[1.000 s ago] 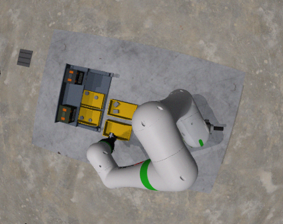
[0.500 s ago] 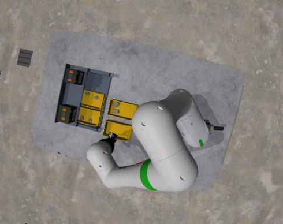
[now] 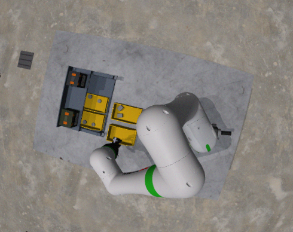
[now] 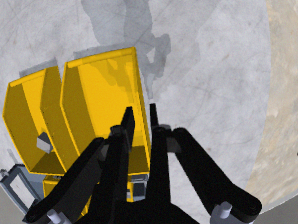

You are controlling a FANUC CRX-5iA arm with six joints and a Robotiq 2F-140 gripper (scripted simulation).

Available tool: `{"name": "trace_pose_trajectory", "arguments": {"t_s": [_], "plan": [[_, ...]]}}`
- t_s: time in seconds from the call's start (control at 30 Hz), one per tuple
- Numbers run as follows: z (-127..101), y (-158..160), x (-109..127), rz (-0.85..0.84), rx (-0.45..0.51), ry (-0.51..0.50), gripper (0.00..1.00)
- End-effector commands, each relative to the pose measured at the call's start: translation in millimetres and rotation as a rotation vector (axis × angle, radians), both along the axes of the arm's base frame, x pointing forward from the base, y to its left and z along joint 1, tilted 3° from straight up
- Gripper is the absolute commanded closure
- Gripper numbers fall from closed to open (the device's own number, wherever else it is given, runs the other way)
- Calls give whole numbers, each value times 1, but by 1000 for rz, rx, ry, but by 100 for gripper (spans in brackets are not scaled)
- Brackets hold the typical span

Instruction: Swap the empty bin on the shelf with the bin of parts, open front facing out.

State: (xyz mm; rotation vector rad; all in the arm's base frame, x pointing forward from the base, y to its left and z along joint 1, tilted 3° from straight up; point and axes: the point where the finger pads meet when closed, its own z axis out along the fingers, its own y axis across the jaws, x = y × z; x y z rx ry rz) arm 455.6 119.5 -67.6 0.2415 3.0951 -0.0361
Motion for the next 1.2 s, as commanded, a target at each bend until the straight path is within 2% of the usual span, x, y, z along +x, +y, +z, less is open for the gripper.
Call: {"name": "trace_pose_trajectory", "arguments": {"t_s": [0.0,1.17], "plan": [[1,0,1,0,0,-2,76],[9,0,0,0,0,-2,76]]}}
